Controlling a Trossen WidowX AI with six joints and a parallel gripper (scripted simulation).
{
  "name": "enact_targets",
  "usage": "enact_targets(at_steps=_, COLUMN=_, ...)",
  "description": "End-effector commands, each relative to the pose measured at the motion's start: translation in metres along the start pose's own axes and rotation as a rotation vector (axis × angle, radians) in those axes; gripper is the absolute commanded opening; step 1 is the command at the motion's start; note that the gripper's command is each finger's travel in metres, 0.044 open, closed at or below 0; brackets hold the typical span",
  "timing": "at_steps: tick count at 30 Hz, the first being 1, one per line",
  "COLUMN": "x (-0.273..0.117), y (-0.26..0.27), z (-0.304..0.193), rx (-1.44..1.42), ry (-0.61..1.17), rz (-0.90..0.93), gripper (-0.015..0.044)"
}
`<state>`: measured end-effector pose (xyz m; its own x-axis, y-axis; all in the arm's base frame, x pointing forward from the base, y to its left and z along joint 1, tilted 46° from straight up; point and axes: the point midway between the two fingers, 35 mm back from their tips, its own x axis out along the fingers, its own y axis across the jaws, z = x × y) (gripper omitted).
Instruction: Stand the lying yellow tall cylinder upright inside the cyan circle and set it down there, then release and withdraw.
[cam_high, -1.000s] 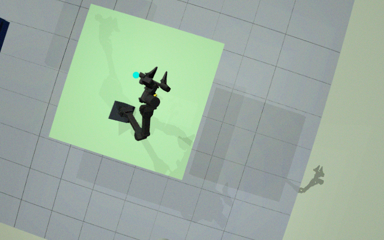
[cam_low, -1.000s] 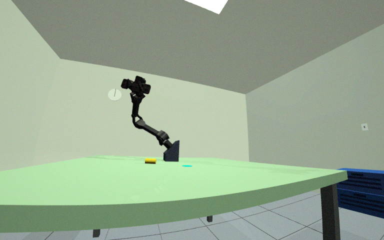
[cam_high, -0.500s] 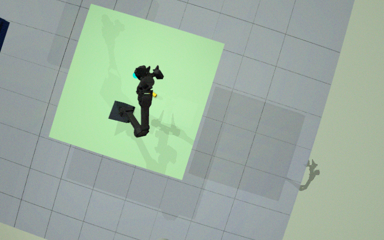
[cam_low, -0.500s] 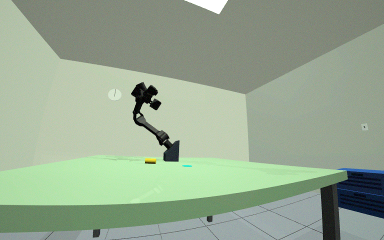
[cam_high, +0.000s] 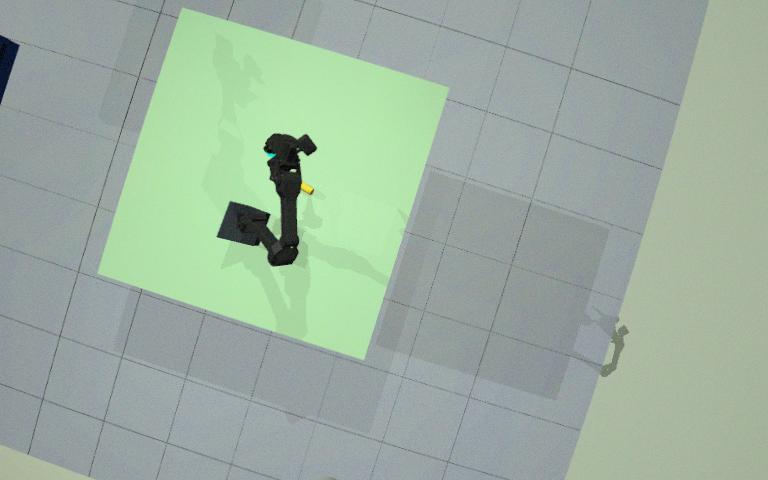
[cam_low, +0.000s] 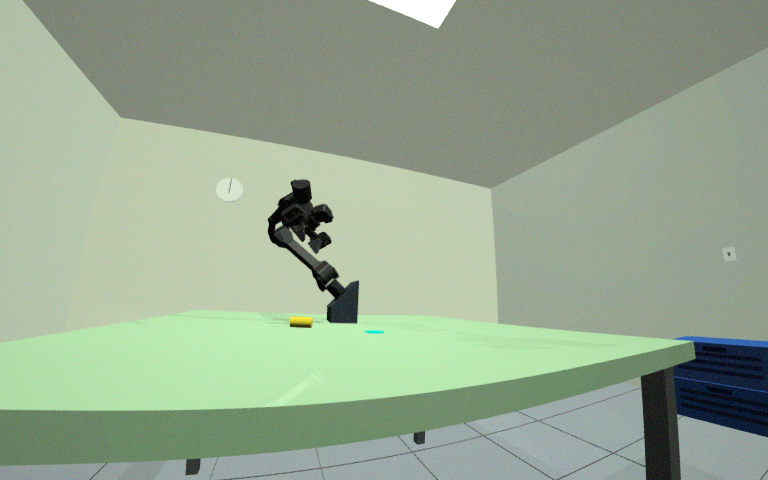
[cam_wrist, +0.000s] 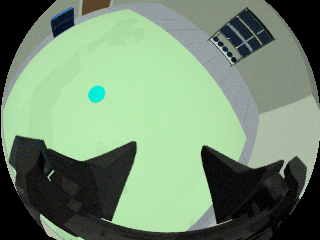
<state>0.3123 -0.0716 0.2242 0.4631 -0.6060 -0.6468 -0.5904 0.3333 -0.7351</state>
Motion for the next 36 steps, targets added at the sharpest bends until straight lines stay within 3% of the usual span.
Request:
enact_targets(at_steps=1, x=0.012, y=0.022, z=-0.011, rx=-0.080, ry=0.074, rz=0.082, gripper=0.0309)
enact_targets(at_steps=18, x=0.034, y=0.110, z=-0.077, rx=-0.452, ry=0.394, rz=0.499, gripper=0.0309)
enact_targets(at_steps=24, x=0.035, y=0.114, z=-0.080, rx=-0.467, ry=0.404, rz=0.516, gripper=0.0309)
enact_targets(at_steps=33, x=0.111, y=0.147, z=-0.123, rx=-0.465, ry=0.402, rz=0.515, gripper=0.0309)
enact_targets(at_steps=36, x=0.121, y=0.154, z=-0.133, rx=-0.468, ry=0.409, rz=0.512, gripper=0.0309)
